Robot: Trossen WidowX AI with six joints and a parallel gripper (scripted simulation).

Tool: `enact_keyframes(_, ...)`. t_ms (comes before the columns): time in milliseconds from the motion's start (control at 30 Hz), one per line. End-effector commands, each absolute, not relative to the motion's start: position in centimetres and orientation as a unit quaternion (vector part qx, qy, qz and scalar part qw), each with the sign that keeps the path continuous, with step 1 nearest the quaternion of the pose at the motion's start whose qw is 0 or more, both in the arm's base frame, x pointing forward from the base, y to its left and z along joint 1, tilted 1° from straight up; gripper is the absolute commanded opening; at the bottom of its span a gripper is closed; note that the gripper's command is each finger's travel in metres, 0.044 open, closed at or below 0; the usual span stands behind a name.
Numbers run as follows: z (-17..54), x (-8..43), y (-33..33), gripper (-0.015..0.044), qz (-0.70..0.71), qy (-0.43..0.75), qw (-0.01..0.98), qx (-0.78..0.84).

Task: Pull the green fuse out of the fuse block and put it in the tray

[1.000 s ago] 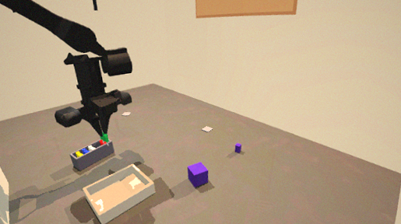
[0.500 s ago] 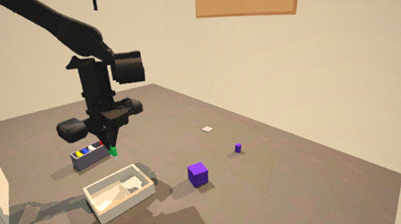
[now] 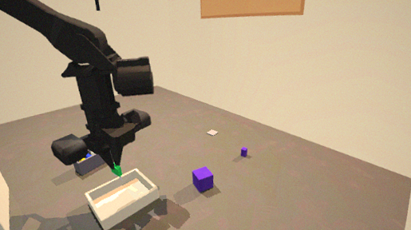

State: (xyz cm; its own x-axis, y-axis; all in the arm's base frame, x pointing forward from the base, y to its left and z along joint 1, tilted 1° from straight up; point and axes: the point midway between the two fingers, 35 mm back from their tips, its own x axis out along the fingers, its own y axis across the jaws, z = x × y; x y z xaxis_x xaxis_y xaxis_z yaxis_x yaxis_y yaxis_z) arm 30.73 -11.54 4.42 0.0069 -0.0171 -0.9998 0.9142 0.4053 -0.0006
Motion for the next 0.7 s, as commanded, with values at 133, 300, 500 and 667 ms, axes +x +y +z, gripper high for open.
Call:
enact_keyframes(133, 3.4, 30.7, -11.8, 0.0000, -0.389, 0.588, 0.599, 0.379)
enact_keyframes(300, 2.6, 30.7, -11.8, 0.0000, -0.389, 0.588, 0.599, 0.379)
enact_keyframes(500, 1.6, 30.7, -11.9, 0.0000, -0.389, 0.588, 0.599, 0.379)
enact_keyframes(667, 0.8, 30.7, -11.9, 0.0000, -0.389, 0.588, 0.599, 0.379)
